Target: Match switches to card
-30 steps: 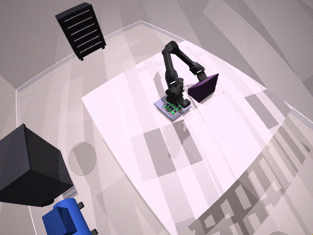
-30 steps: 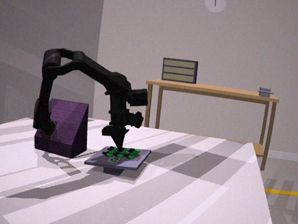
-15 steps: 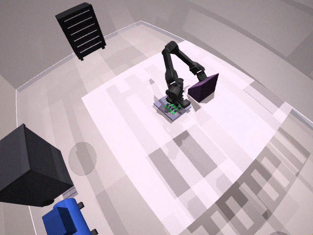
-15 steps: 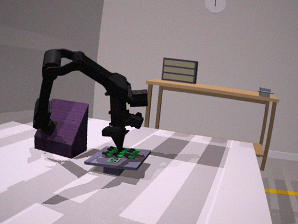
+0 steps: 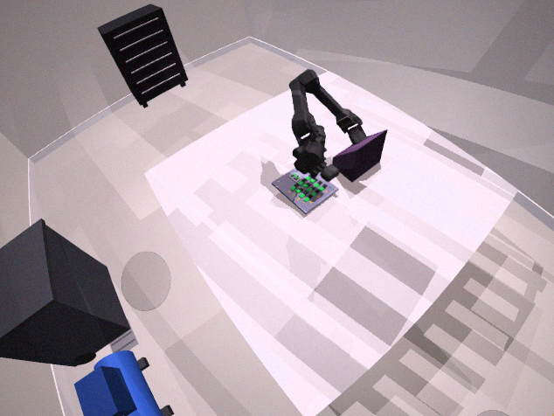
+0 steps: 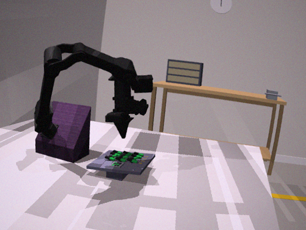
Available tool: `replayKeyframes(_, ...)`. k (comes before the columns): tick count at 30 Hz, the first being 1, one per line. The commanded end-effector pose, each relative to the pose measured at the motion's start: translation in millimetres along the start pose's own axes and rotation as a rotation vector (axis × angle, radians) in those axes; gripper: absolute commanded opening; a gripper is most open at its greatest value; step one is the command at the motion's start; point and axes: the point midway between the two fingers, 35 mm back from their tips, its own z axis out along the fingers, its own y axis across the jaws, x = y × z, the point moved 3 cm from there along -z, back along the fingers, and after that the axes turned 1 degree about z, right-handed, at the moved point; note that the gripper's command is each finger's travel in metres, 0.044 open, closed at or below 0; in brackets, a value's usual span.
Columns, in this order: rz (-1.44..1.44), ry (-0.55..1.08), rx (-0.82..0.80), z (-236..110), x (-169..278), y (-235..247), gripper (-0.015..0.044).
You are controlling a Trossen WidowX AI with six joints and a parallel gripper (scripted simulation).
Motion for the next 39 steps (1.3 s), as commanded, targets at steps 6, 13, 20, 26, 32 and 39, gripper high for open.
replayKeyframes(6, 0.010, 0.012, -0.004, -7, 41, 24, 0.0000)
replayKeyframes(13, 0.010, -0.013, -0.003, 26, 42, 24, 0.0000)
replayKeyframes(20, 0.010, -0.015, -0.002, 37, 43, 23, 0.0000)
replayKeyframes(26, 0.010, -0.015, -0.002, 41, 43, 23, 0.0000)
replayKeyframes(32, 0.010, -0.015, -0.002, 50, 43, 23, 0.0000)
replayKeyframes(39, 0.010, -0.015, -0.002, 52, 43, 23, 0.0000)
